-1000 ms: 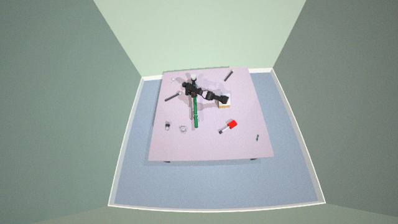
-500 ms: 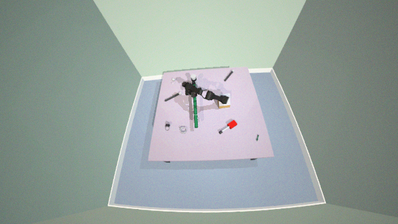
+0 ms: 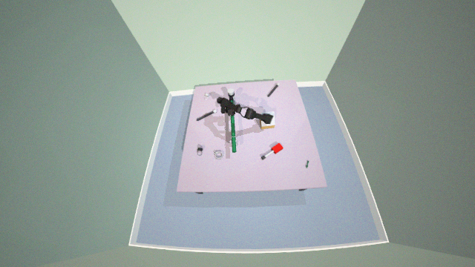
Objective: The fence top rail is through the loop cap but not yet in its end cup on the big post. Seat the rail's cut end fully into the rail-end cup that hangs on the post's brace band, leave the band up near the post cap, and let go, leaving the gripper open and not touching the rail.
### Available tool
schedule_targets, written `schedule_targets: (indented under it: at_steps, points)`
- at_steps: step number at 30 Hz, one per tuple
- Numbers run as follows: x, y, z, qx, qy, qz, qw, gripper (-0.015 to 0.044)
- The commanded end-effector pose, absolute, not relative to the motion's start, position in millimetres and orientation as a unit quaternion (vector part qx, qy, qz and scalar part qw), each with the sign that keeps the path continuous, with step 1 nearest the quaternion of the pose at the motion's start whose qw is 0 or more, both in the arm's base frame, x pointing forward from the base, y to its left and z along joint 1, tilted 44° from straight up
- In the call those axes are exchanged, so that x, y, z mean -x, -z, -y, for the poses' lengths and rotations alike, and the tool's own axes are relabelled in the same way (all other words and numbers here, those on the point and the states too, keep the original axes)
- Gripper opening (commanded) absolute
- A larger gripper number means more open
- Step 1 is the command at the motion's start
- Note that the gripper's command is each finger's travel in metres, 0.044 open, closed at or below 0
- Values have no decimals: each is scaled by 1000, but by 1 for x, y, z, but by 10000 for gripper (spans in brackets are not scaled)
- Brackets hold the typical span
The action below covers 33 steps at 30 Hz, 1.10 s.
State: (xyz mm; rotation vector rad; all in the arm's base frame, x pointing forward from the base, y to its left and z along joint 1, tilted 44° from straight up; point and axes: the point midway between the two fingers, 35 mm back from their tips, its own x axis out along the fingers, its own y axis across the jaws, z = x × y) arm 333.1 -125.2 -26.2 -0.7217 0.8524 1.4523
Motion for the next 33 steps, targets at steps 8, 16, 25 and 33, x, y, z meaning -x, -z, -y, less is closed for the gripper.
schedule_targets:
  at_steps: [8, 16, 25, 33]
  points:
    - [-334, 25, 126, 314, -628, -369, 609, 0]
    - [-334, 25, 126, 314, -628, -369, 609, 0]
    - [-334, 20, 122, 313, -628, -369, 609, 0]
    - [-334, 15, 119, 313, -628, -369, 609, 0]
